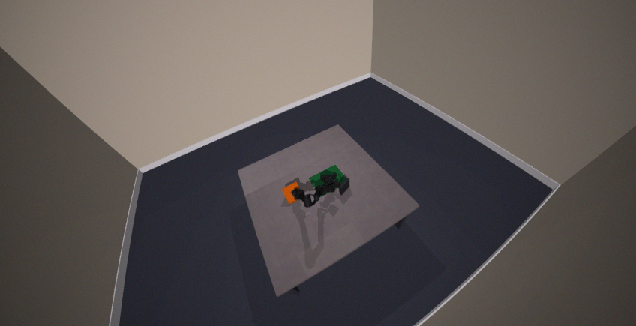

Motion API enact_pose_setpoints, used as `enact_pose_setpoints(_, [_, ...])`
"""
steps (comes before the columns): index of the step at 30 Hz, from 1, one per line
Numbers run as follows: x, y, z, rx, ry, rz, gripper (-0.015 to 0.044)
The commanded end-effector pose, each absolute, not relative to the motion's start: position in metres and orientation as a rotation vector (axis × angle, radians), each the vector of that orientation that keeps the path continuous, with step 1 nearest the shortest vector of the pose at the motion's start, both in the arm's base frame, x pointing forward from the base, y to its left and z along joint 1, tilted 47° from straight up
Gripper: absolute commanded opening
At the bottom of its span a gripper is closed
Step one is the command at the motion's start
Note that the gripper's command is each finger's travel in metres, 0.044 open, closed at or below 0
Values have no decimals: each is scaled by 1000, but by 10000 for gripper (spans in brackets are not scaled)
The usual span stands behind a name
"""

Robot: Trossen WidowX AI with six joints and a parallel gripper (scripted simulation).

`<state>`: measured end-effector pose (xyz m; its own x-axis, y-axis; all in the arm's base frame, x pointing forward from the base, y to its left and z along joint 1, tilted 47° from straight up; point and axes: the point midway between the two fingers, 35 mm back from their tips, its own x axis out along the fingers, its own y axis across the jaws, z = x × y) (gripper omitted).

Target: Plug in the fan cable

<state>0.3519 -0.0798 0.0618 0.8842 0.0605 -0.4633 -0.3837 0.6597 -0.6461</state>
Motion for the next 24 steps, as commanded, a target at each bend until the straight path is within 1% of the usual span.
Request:
enact_pose_setpoints(1, [351, -82, 58, -820, 425, 267, 0])
enact_pose_setpoints(24, [348, -95, 44, -820, 426, 267, 0])
